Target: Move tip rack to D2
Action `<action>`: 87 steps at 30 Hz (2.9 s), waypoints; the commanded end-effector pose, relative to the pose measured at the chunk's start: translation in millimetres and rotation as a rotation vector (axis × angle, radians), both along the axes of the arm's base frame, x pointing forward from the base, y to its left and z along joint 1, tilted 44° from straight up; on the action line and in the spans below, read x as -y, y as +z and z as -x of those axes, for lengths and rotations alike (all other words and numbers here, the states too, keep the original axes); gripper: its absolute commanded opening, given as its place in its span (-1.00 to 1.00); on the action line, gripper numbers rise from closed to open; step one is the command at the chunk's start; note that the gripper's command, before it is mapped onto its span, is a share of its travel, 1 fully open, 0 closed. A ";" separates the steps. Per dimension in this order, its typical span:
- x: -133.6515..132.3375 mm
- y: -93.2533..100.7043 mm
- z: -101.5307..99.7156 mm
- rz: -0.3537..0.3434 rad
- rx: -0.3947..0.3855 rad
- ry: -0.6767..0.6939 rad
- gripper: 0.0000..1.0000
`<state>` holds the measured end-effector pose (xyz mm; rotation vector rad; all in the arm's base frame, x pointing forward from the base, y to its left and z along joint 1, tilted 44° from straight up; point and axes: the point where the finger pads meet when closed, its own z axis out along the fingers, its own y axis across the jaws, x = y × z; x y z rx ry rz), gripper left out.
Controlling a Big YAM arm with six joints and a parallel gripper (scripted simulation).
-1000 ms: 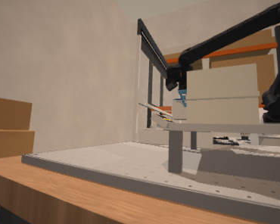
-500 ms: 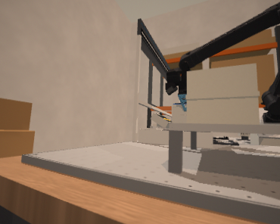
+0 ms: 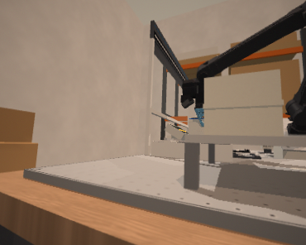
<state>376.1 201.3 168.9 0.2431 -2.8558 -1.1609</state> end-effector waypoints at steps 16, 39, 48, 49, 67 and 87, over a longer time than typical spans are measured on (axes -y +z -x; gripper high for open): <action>2.2 12.4 -11.3 -0.007 0.033 -0.015 -1.00; 0.6 1.2 -6.2 -0.003 0.014 -0.019 -1.00; -6.2 -1.7 -2.0 -0.002 0.011 -0.006 -1.00; -6.2 -1.7 -2.0 -0.002 0.011 -0.006 -1.00; -8.7 -5.1 -2.8 -0.002 0.013 -0.008 -1.00; -5.1 4.0 -8.9 -0.007 0.033 -0.015 -1.00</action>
